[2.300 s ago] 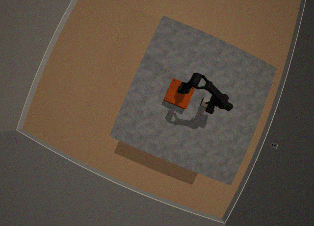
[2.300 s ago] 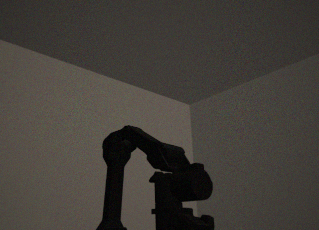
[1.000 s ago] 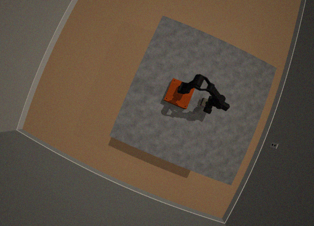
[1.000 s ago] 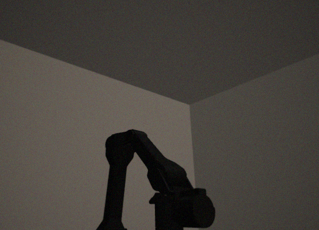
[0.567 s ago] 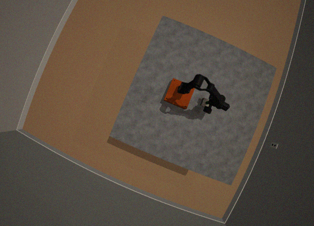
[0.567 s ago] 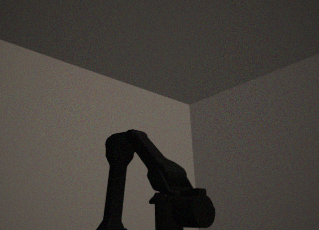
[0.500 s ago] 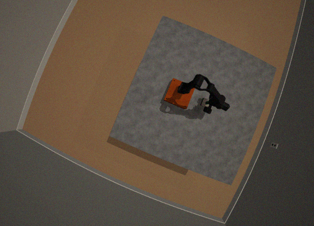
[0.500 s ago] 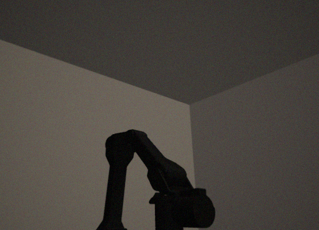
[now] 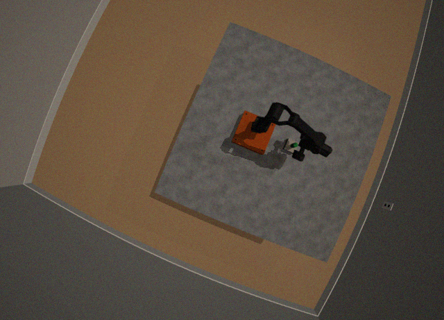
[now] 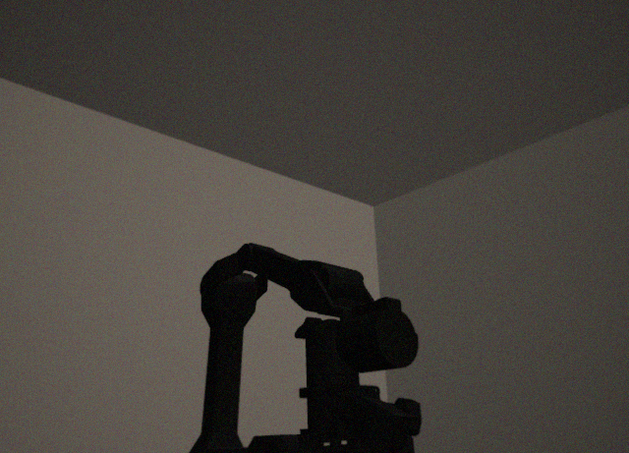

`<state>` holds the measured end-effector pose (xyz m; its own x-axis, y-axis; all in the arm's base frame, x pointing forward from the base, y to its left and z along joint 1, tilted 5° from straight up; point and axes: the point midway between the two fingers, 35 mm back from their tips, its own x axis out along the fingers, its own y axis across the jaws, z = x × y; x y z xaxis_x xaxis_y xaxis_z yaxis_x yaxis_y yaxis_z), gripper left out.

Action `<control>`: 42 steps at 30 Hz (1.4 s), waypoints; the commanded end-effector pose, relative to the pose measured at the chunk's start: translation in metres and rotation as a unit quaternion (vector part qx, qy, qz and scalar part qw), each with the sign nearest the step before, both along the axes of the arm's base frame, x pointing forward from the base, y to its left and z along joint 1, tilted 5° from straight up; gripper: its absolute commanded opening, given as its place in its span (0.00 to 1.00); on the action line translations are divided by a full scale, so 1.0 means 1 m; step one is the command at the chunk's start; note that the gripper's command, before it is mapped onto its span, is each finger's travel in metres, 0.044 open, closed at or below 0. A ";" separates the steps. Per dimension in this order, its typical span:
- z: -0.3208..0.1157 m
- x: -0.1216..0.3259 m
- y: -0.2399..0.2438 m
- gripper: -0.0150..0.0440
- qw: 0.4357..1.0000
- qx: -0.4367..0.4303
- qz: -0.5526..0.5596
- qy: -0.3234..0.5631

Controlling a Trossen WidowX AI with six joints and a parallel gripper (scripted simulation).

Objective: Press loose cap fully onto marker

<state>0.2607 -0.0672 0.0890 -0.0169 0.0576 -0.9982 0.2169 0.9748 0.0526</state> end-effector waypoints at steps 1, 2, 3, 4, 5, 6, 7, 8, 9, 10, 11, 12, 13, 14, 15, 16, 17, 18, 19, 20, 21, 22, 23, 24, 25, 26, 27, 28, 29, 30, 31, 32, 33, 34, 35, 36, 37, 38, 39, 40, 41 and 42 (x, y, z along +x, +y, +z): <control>-0.004 -0.001 0.002 0.78 1.000 0.000 0.009 0.002; -0.004 -0.001 0.002 0.73 1.000 0.000 0.009 0.002; -0.004 -0.001 0.002 0.69 1.000 0.000 0.009 0.002; -0.004 -0.001 0.002 0.64 1.000 0.000 0.009 0.002; -0.004 -0.001 0.002 0.60 1.000 0.000 0.009 0.002; -0.004 -0.001 0.002 0.56 1.000 0.000 0.009 0.002; -0.004 -0.001 0.002 0.51 1.000 0.000 0.009 0.002; -0.004 -0.001 0.002 0.47 1.000 0.000 0.009 0.002; -0.004 -0.001 0.002 0.42 1.000 0.000 0.009 0.002; -0.004 -0.001 0.002 0.38 1.000 0.000 0.009 0.002; -0.004 -0.001 0.002 0.33 1.000 0.000 0.009 0.002; -0.004 -0.001 0.002 0.29 1.000 0.000 0.009 0.002; -0.004 -0.001 0.002 0.25 1.000 0.000 0.009 0.002; -0.004 -0.001 0.002 0.25 1.000 0.000 0.009 0.002; -0.004 -0.001 0.002 0.25 1.000 0.000 0.009 0.002; -0.004 -0.001 0.002 0.25 1.000 0.000 0.009 0.002; -0.004 -0.001 0.002 0.25 1.000 0.000 0.009 0.002; -0.004 -0.001 0.002 0.25 1.000 0.000 0.009 0.002; -0.004 -0.001 0.002 0.25 1.000 0.000 0.009 0.002; -0.004 -0.001 0.002 0.25 1.000 0.000 0.009 0.002; -0.004 -0.001 0.002 0.25 1.000 0.000 0.009 0.002; -0.004 -0.001 0.002 0.25 1.000 0.000 0.009 0.002; -0.004 -0.001 0.002 0.25 1.000 0.000 0.009 0.002; -0.004 -0.001 0.002 0.25 1.000 0.000 0.009 0.002; -0.005 -0.001 0.002 0.25 1.000 0.000 0.009 0.002; -0.006 -0.001 0.002 0.25 1.000 0.000 0.009 0.002; -0.007 -0.001 0.003 0.25 1.000 0.000 0.009 0.002; -0.008 -0.001 0.003 0.25 1.000 0.000 0.009 0.002; -0.010 -0.001 0.003 0.25 1.000 0.000 0.009 0.002; -0.011 -0.001 0.003 0.25 1.000 0.000 0.009 0.002; -0.013 -0.001 0.003 0.25 1.000 0.000 0.009 0.002; -0.014 -0.001 0.003 0.25 1.000 0.000 0.009 0.002; -0.016 -0.001 0.003 0.25 1.000 0.000 0.009 0.002; -0.017 -0.001 0.003 0.25 1.000 0.000 0.009 0.002; -0.019 -0.001 0.003 0.25 1.000 0.000 0.009 0.002; -0.020 -0.001 0.003 0.25 1.000 0.000 0.009 0.002; -0.021 -0.001 0.003 0.25 1.000 0.000 0.009 0.002; -0.023 -0.001 0.003 0.25 1.000 0.000 0.009 0.002; -0.024 -0.001 0.004 0.25 1.000 0.000 0.009 0.002; -0.025 -0.001 0.004 0.25 1.000 0.000 0.009 0.002; -0.027 -0.001 0.004 0.25 1.000 0.000 0.009 0.002; -0.028 -0.001 0.004 0.25 1.000 0.000 0.009 0.002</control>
